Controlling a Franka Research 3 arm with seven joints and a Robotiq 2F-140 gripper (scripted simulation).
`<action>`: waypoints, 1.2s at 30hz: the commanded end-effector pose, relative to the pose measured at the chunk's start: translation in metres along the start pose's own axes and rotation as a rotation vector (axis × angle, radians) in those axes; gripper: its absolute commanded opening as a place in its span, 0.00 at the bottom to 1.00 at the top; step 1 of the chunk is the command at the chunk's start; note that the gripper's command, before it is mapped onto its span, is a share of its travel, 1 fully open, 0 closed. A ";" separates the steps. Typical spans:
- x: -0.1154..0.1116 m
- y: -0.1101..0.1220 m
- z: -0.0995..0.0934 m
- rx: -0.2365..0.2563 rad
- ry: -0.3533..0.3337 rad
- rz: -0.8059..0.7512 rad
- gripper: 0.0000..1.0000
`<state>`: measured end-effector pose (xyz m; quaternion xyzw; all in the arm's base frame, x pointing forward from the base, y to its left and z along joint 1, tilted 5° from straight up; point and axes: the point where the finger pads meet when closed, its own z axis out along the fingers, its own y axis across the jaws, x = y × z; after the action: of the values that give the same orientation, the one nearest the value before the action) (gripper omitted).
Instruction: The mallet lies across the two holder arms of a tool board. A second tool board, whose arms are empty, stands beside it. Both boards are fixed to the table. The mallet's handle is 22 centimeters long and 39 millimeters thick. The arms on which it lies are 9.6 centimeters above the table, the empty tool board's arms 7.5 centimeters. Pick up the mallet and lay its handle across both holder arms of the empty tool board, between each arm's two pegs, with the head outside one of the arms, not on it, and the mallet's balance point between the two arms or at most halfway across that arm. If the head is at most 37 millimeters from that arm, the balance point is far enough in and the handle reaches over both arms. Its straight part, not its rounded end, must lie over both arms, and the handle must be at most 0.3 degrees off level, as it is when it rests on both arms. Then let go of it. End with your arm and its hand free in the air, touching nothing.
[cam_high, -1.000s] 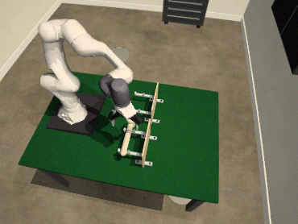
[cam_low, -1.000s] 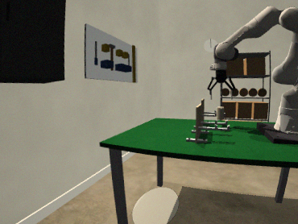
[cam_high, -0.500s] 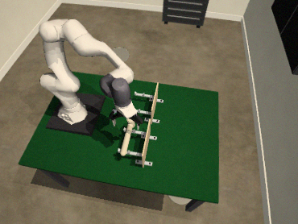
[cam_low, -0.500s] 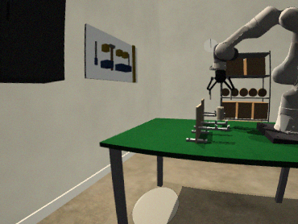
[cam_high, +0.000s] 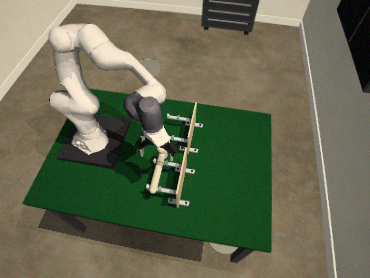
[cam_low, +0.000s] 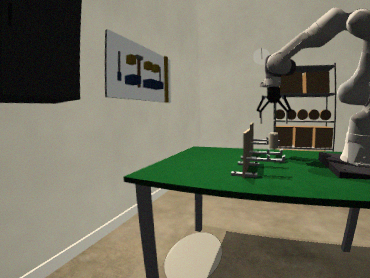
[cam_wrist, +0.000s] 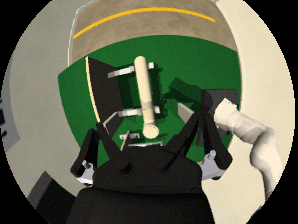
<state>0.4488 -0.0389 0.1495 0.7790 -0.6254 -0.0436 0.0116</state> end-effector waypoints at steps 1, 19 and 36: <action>0.001 -0.002 0.000 0.005 0.001 0.006 1.00; 0.001 -0.002 0.011 0.004 0.001 0.007 1.00; 0.001 -0.002 0.031 0.003 0.001 0.007 1.00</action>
<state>0.4467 -0.0376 0.1213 0.7790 -0.6252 -0.0458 0.0126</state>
